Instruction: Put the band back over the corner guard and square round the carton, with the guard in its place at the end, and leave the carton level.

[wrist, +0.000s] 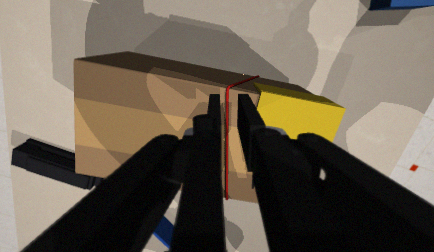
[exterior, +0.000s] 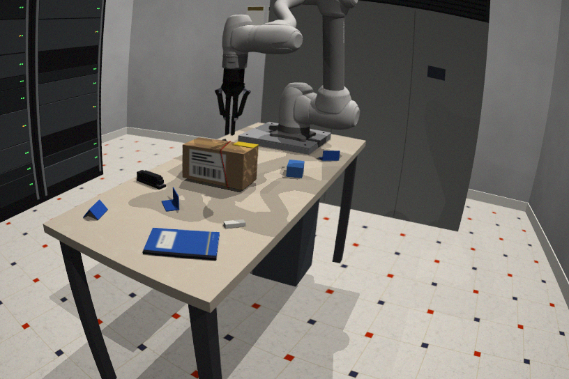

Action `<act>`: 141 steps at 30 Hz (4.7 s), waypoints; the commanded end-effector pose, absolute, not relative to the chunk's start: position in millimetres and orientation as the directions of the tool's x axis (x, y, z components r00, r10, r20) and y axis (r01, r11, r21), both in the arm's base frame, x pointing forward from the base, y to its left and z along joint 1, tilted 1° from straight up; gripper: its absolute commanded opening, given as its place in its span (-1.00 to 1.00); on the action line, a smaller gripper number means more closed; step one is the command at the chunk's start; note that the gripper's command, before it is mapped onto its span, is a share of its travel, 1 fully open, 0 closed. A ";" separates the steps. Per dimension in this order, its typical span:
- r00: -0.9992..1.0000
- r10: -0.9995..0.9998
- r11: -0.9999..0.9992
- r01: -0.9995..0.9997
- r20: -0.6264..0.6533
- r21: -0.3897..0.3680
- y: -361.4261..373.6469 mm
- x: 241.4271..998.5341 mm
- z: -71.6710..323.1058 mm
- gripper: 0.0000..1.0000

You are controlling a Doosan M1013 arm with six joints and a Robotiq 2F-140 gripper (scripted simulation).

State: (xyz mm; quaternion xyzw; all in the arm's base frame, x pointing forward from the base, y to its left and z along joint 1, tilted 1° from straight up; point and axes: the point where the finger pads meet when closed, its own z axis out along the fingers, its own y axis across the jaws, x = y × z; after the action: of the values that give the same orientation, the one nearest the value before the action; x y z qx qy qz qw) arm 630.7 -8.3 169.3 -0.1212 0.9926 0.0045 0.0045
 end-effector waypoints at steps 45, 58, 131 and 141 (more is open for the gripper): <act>-0.969 -0.245 0.969 -0.245 -0.014 0.014 -7.1 632.2 145.7 -0.63; -0.969 -0.245 0.969 -0.246 -0.014 0.014 -6.7 632.2 145.6 -0.63; -0.970 -0.244 0.970 -0.244 -0.015 0.014 -5.1 632.4 141.6 -0.63; -0.970 -0.244 0.970 -0.244 -0.015 0.014 -5.0 632.3 139.4 -0.63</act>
State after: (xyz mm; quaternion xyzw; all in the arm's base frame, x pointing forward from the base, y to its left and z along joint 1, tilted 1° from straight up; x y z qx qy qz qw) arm 631.7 -8.1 142.1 -0.1225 0.9924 0.0047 0.0048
